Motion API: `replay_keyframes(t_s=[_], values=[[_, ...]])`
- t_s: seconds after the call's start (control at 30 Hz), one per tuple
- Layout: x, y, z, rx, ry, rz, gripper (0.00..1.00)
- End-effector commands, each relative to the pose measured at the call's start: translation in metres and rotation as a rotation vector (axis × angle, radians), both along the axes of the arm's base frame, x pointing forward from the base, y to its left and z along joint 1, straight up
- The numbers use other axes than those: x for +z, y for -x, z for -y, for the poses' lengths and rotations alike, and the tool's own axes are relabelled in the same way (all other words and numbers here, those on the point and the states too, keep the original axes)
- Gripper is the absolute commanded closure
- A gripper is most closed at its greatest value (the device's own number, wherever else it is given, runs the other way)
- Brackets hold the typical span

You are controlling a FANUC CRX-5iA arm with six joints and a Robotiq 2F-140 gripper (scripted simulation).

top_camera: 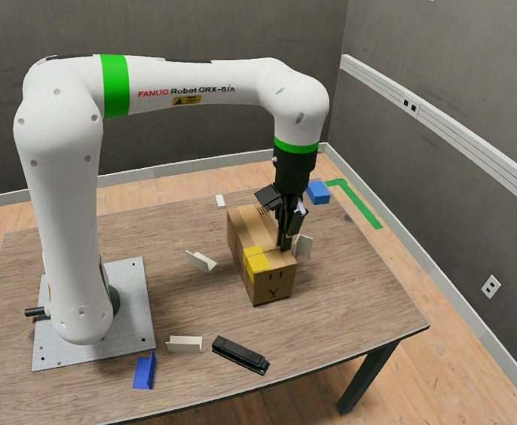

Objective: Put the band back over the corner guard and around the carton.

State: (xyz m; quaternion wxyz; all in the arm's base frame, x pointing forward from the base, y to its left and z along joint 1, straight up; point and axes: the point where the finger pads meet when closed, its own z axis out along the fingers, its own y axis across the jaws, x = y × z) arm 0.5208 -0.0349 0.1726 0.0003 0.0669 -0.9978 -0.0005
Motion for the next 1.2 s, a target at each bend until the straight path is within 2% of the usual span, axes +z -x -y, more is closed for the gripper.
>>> replay_keyframes(t_s=[0.0, 0.2, 0.23, 1.17], values=[[0.001, -0.0005, 0.0002, 0.0, 0.0, 0.002, 0.82], [0.001, -0.0005, 0.0002, 0.0, 0.0, 0.002, 0.82], [0.001, -0.0005, 0.0002, 0.0, 0.0, 0.002, 0.9], [0.001, -0.0005, 0.0002, 0.0, 0.0, 0.002, 0.9]])
